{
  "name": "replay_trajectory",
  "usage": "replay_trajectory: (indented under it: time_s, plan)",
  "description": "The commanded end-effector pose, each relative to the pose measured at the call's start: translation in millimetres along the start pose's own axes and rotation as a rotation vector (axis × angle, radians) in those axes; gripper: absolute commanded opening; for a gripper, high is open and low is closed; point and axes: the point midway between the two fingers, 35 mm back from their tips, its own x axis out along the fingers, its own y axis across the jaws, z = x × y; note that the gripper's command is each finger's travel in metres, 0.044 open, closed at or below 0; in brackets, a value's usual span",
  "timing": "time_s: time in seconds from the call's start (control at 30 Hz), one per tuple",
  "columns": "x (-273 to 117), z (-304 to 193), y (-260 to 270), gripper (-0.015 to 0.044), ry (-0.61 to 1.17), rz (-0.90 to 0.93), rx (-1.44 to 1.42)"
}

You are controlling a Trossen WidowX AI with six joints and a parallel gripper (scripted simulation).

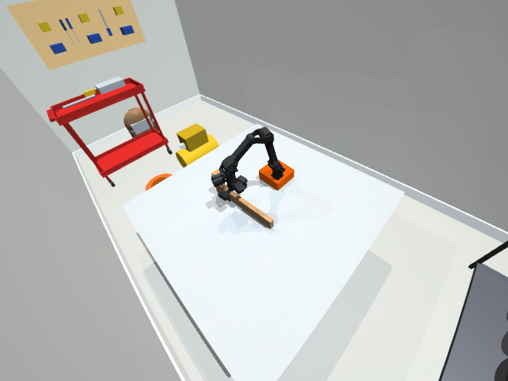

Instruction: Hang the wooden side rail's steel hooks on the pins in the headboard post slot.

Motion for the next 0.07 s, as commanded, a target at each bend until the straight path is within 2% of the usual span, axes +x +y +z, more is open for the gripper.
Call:
replay_trajectory:
  time_s: [0.0, 0.03]
  plan:
    - [0.1, 0.0, -0.4, 0.044, 0.0, 0.0, -0.002]
    - [0.1, 0.0, -0.4, 0.044, 0.0, 0.0, -0.002]
